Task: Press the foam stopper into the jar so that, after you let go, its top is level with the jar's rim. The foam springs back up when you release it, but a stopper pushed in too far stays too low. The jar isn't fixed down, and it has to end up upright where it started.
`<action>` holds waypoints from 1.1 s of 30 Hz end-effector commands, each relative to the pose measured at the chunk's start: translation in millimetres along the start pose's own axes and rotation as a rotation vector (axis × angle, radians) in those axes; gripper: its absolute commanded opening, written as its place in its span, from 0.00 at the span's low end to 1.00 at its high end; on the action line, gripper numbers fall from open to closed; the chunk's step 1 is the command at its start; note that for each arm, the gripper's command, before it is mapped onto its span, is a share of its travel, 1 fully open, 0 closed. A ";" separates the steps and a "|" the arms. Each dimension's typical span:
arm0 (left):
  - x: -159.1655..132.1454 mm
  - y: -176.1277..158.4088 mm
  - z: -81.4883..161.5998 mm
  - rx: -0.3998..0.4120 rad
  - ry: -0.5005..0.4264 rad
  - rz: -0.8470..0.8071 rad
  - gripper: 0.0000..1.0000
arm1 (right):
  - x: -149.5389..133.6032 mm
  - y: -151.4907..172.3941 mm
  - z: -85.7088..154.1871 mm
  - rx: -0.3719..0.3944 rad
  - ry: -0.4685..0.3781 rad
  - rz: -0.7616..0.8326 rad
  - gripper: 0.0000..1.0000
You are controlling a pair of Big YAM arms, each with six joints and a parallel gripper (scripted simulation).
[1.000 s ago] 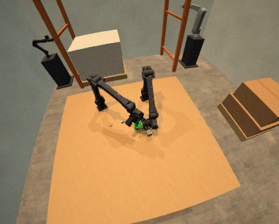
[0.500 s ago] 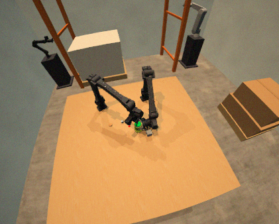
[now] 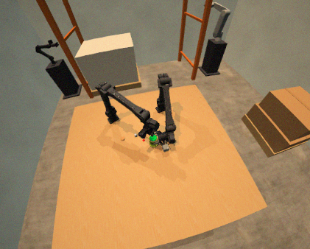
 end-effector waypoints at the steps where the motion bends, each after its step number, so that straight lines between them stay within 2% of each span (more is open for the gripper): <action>1: -5.1 -13.2 -7.0 -0.002 -0.007 -0.001 0.64 | 6.4 20.3 43.8 0.099 -0.011 -0.017 0.00; 6: -5.1 -13.2 -7.0 -0.002 -0.007 -0.001 0.64 | 5.6 13.7 26.4 0.060 -0.008 -0.016 0.00; 10: -5.1 -13.2 -7.0 -0.002 -0.007 -0.001 0.64 | 5.2 12.9 36.2 0.079 -0.009 -0.015 0.00; 14: -5.1 -13.2 -7.0 -0.002 -0.007 -0.001 0.64 | 5.2 13.0 33.3 0.074 -0.009 -0.015 0.00; 15: -5.1 -13.2 -7.0 -0.002 -0.007 -0.001 0.64 | 2.8 12.0 24.5 0.060 -0.007 -0.006 0.00; 16: -5.1 -13.2 -7.0 -0.002 -0.007 -0.001 0.64 | 4.7 12.2 35.0 0.078 -0.009 -0.014 0.00; 17: -5.1 -13.2 -7.0 -0.002 -0.007 -0.001 0.64 | 4.6 12.0 35.8 0.080 -0.009 -0.013 0.00; 22: -5.1 -13.2 -7.0 -0.002 -0.007 -0.001 0.64 | 4.1 11.5 27.4 0.066 -0.008 -0.012 0.00; 31: -5.1 -13.2 -7.0 -0.002 -0.007 -0.001 0.64 | 3.2 10.3 30.9 0.075 -0.008 -0.009 0.00; 33: -5.1 -13.2 -7.0 -0.002 -0.007 -0.001 0.64 | 2.3 1.8 2.6 0.032 -0.004 -0.009 0.00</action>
Point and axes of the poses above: on each arm, the point where the finger pads meet when closed, its own z axis back along the fingers, its own y axis across the jaws, x = y × z, the point moved 10 cm from there along z, back along the fingers, and after that the axes turned 7 degrees about z, right-handed, at the moved point
